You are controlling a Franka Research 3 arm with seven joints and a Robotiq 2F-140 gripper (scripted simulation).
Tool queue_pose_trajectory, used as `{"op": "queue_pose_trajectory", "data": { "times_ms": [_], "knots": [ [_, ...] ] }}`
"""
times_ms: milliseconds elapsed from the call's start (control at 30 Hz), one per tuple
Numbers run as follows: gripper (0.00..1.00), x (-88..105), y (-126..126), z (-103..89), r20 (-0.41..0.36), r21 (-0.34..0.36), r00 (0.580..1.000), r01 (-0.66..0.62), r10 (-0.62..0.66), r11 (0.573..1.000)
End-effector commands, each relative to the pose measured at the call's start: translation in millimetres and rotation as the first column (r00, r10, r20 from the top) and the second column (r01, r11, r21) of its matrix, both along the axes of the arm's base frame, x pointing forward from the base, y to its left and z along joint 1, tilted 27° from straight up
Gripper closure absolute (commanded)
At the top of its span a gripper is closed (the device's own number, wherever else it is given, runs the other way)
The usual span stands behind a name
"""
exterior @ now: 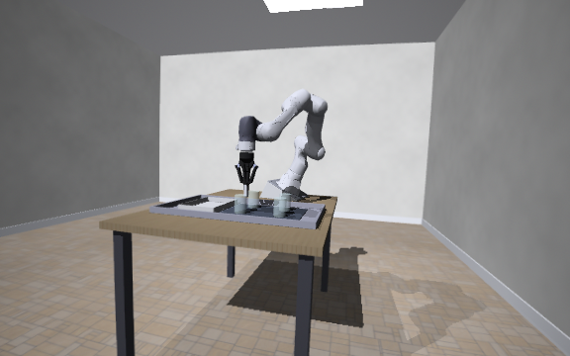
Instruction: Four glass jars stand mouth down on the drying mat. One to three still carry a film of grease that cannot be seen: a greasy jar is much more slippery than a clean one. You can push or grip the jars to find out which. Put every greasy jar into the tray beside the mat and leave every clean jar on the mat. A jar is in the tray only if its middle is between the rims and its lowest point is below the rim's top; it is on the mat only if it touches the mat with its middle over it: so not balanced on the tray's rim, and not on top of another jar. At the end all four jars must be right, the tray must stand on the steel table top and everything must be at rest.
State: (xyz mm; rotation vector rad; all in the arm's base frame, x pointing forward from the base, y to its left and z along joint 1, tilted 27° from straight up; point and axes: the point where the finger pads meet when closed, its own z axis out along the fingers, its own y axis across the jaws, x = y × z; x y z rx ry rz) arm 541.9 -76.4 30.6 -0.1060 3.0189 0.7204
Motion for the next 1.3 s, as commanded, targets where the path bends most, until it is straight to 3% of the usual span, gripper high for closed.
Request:
{"op": "queue_pose_trajectory", "data": {
  "times_ms": [0,1267],
  "knots": [
    [1.00,5.0,-2.0,0.0,0.020,-0.008,1.000,-0.005,0.005,1.000],
    [1.00,8.7,-1.8,0.3,0.020,-0.008,1.000,-0.005,0.005,1.000]
  ]
}}
